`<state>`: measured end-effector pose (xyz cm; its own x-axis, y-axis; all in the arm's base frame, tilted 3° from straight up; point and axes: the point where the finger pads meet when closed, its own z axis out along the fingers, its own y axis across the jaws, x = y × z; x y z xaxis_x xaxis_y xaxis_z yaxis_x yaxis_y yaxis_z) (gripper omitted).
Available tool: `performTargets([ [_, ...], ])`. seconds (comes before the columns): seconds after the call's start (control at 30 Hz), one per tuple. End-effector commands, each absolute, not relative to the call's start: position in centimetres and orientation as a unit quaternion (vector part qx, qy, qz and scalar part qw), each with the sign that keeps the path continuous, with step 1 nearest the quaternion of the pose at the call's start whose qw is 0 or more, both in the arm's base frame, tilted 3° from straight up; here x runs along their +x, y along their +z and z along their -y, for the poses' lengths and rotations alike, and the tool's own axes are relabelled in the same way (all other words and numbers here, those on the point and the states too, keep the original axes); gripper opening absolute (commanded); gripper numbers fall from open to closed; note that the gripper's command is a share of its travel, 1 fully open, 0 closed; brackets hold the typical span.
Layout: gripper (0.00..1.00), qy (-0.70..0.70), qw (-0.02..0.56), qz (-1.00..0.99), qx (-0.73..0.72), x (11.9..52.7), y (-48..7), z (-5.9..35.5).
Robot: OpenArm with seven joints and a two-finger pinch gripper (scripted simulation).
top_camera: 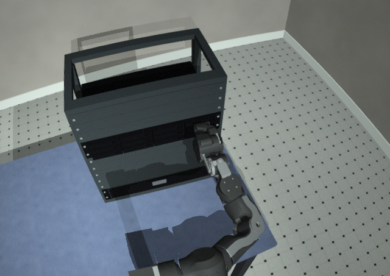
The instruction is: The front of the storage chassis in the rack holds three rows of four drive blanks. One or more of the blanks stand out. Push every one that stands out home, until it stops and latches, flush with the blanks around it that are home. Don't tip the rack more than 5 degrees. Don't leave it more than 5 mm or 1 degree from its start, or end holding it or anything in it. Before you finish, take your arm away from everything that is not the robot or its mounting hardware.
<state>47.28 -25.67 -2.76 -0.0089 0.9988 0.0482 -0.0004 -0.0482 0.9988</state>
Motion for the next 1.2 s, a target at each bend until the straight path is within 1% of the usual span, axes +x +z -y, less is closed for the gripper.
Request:
performTargets([
  [0.0,0.00,0.515,0.487,-0.491,0.507,47.32,-2.57,25.57],
  [1.17,0.00,0.515,0.487,-0.491,0.507,47.92,-2.56,25.56],
])
